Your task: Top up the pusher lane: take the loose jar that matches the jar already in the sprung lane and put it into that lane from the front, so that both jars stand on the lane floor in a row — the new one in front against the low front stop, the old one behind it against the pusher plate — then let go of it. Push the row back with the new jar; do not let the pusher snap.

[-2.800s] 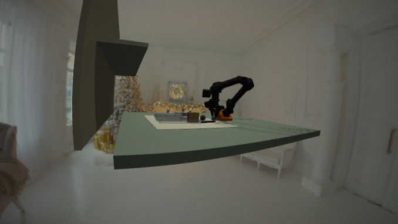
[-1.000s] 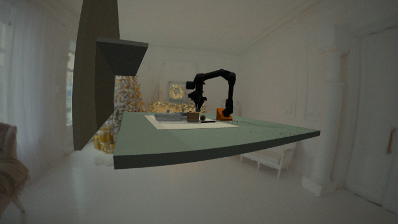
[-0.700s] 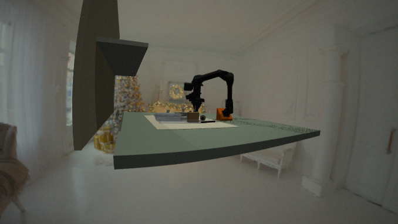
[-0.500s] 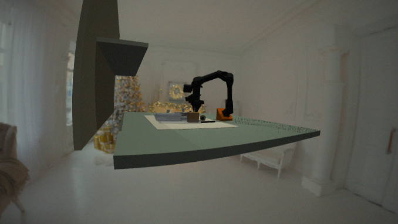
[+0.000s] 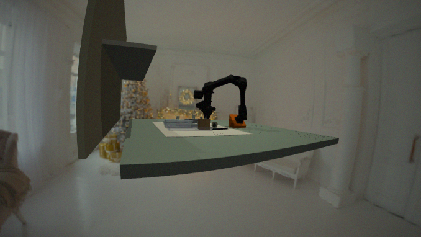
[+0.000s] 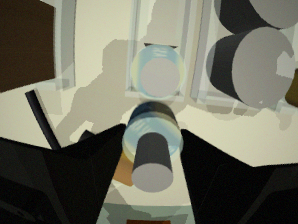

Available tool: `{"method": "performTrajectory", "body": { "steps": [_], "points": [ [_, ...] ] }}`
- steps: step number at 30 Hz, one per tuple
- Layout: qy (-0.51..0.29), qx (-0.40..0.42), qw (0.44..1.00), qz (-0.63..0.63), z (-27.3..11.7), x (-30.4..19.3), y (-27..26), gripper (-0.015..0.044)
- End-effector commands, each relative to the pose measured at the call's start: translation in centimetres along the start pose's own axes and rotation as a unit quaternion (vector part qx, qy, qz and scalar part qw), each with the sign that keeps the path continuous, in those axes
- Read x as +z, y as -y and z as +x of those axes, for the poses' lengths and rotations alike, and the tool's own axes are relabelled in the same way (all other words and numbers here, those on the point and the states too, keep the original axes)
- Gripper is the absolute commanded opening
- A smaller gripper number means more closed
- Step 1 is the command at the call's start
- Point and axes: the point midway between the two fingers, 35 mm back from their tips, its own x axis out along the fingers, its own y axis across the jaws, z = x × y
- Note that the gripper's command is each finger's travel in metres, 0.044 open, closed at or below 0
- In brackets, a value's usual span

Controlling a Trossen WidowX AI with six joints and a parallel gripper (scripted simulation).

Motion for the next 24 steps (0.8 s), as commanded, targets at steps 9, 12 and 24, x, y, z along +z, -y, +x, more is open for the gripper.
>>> {"method": "performTrajectory", "body": {
  "steps": [9,12,24],
  "points": [
    [0.003,0.001,1.0,0.0,-0.07,0.69,-0.04,0.0],
    [0.003,0.001,1.0,0.0,-0.07,0.81,-0.04,0.0],
    [0.003,0.001,1.0,0.0,-0.07,1.31,-0.04,0.0]
  ]
}}
